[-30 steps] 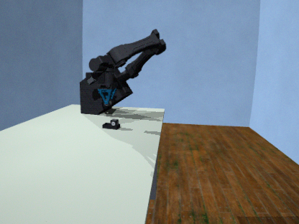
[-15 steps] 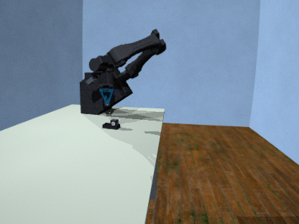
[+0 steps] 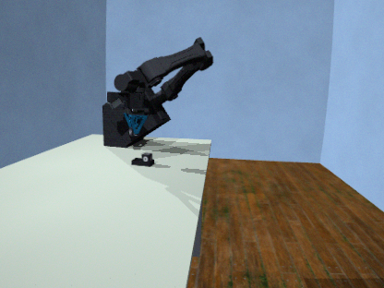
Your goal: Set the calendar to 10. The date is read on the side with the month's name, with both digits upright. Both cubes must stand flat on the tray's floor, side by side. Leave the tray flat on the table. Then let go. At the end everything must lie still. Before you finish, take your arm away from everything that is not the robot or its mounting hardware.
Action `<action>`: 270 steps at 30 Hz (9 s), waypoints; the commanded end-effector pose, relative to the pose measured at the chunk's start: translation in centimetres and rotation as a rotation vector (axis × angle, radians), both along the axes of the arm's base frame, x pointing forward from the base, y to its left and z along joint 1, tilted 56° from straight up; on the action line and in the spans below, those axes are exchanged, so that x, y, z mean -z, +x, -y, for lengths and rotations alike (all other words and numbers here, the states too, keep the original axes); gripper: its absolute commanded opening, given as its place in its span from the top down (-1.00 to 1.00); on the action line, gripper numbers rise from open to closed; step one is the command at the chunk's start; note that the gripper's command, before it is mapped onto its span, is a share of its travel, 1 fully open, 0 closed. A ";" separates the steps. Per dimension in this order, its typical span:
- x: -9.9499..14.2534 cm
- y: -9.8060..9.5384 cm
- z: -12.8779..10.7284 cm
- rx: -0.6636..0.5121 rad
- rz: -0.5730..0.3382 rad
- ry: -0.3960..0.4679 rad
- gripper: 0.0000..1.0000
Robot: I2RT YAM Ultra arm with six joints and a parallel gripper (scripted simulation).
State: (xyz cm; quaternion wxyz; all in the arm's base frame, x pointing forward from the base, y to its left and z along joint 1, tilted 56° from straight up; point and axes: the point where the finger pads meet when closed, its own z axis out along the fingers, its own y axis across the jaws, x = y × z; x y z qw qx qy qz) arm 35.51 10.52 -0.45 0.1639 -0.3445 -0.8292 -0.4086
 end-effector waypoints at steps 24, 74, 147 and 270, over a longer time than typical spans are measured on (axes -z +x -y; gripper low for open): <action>-1.3 -0.3 -0.5 -0.540 0.739 0.049 0.45; -1.4 -0.2 -0.6 -1.377 1.893 0.011 0.45; 2.2 -0.2 -5.7 -1.378 1.895 0.012 0.45; 2.4 -0.2 -5.6 -1.377 1.894 0.012 0.45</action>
